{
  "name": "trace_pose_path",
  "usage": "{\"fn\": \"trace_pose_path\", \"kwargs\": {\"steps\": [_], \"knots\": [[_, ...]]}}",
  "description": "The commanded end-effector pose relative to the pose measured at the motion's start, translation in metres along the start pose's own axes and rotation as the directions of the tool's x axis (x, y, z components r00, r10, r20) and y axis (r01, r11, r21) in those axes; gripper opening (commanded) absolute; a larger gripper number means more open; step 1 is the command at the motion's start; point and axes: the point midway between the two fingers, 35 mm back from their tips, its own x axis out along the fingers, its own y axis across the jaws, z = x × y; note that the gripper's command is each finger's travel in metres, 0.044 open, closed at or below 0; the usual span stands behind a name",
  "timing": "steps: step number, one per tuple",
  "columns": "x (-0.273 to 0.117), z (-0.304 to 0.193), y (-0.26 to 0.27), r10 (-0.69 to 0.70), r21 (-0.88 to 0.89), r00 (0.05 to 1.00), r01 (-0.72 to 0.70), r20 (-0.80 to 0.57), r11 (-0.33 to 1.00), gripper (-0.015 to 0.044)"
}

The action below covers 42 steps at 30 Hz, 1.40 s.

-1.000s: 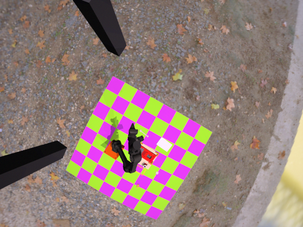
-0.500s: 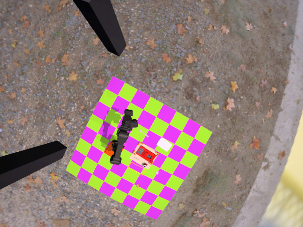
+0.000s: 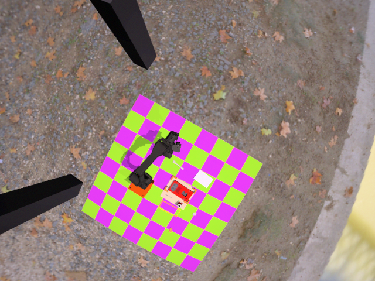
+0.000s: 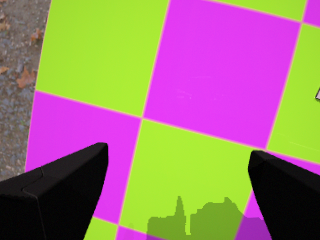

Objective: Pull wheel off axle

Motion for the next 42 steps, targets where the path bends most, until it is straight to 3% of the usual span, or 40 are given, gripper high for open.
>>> {"fn": "trace_pose_path", "kwargs": {"steps": [1, 9, 19, 31, 42], "knots": [[0.037, 0.023, -0.013, -0.117, 0.067, 0.993, 0.116, 0.011, 0.991, 0.0300], [0.095, 0.085, -0.058, -0.285, 0.280, 0.959, 0.270, 0.011, 0.921, 0.0300], [0.130, 0.167, -0.177, -0.495, 0.557, 0.865, 0.450, -0.079, 0.698, 0.0300], [0.117, 0.229, -0.340, -0.446, 0.864, 0.865, 0.392, -0.229, 0.316, 0.0300], [0.070, 0.228, -0.477, -0.264, 0.974, 0.938, 0.226, -0.224, -0.024, 0.0300]]}}
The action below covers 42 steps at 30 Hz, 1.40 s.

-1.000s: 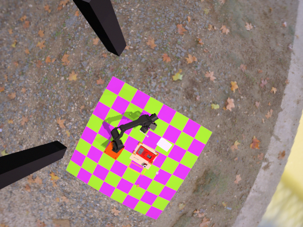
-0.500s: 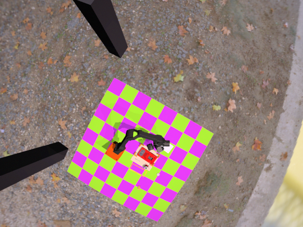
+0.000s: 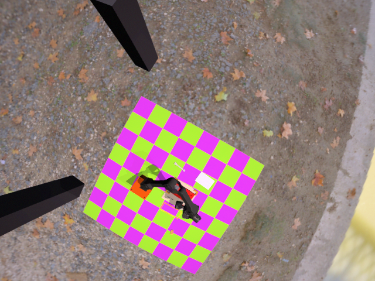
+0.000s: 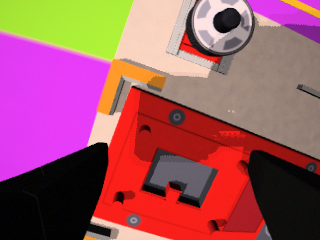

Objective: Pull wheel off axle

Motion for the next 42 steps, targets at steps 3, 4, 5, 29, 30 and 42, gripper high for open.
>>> {"fn": "trace_pose_path", "kwargs": {"steps": [3, 4, 5, 29, 30, 42], "knots": [[0.000, 0.064, -0.022, 0.067, 0.220, 0.991, -0.040, -0.119, 0.975, 0.0300], [0.000, 0.069, -0.024, 0.075, 0.240, 0.989, -0.042, -0.128, 0.970, 0.0300], [0.000, 0.071, -0.025, 0.078, 0.246, 0.988, -0.043, -0.131, 0.968, 0.0300], [0.072, 0.064, -0.028, 0.078, 0.247, 0.988, -0.043, -0.134, 0.968, 0.0300], [0.073, 0.063, -0.029, 0.078, 0.247, 0.988, -0.043, -0.134, 0.968, 0.0300], [0.071, 0.063, -0.028, 0.070, 0.239, 0.989, -0.037, -0.131, 0.970, 0.0168]]}}
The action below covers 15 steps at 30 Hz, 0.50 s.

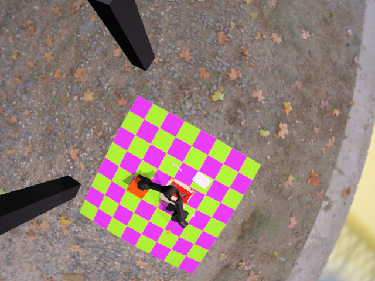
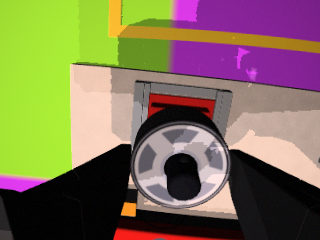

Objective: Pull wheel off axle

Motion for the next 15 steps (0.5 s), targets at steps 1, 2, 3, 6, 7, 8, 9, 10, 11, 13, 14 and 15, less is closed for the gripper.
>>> {"fn": "trace_pose_path", "kwargs": {"steps": [1, 2, 3, 6, 7, 8, 9, 10, 11, 13, 14, 15], "knots": [[0.0002, -0.0004, 0.0002, -0.002, -0.003, 1.000, 0.002, 0.000, 1.000, 0.0162], [0.0002, -0.0004, 0.0002, -0.002, -0.003, 1.000, 0.002, 0.000, 1.000, 0.0155], [0.0002, -0.0004, 0.0002, -0.002, -0.003, 1.000, 0.002, 0.000, 1.000, 0.0148], [0.0000, -0.0004, 0.0002, -0.002, -0.003, 1.000, 0.002, 0.000, 1.000, 0.0089], [-0.0001, -0.0004, 0.0002, -0.002, -0.003, 1.000, 0.002, 0.000, 1.000, 0.0063], [-0.0003, -0.0004, 0.0002, -0.002, -0.003, 1.000, 0.002, 0.000, 1.000, 0.0037], [-0.0006, -0.0003, 0.0003, -0.002, -0.003, 1.000, 0.002, 0.000, 1.000, 0.0010], [-0.0009, -0.0003, 0.0003, -0.002, -0.003, 1.000, 0.002, 0.000, 1.000, 0.0000], [-0.0012, -0.0003, 0.0003, -0.002, -0.003, 1.000, 0.002, 0.000, 1.000, 0.0000], [-0.0019, -0.0003, 0.0003, -0.001, -0.003, 1.000, 0.001, 0.000, 1.000, 0.0000], [-0.0022, -0.0003, 0.0003, -0.001, -0.003, 1.000, 0.001, 0.000, 1.000, 0.0000], [-0.0025, -0.0003, 0.0003, -0.001, -0.003, 1.000, 0.001, 0.000, 1.000, 0.0000]]}}
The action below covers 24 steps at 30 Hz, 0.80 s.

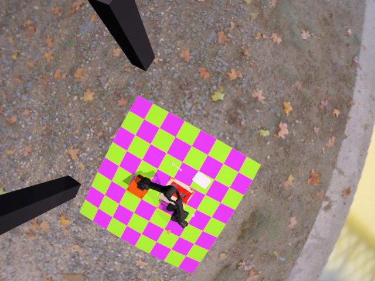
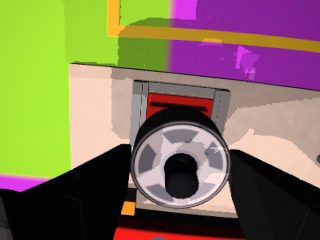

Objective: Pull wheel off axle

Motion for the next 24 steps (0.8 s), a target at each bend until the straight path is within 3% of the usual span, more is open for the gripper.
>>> {"fn": "trace_pose_path", "kwargs": {"steps": [1, 24], "knots": [[-0.0020, -0.0001, 0.0009, 0.001, -0.004, 1.000, -0.001, 0.001, 1.000, 0.0000], [-0.0096, 0.0002, 0.0011, 0.003, -0.003, 1.000, -0.003, 0.001, 1.000, 0.0000]]}}
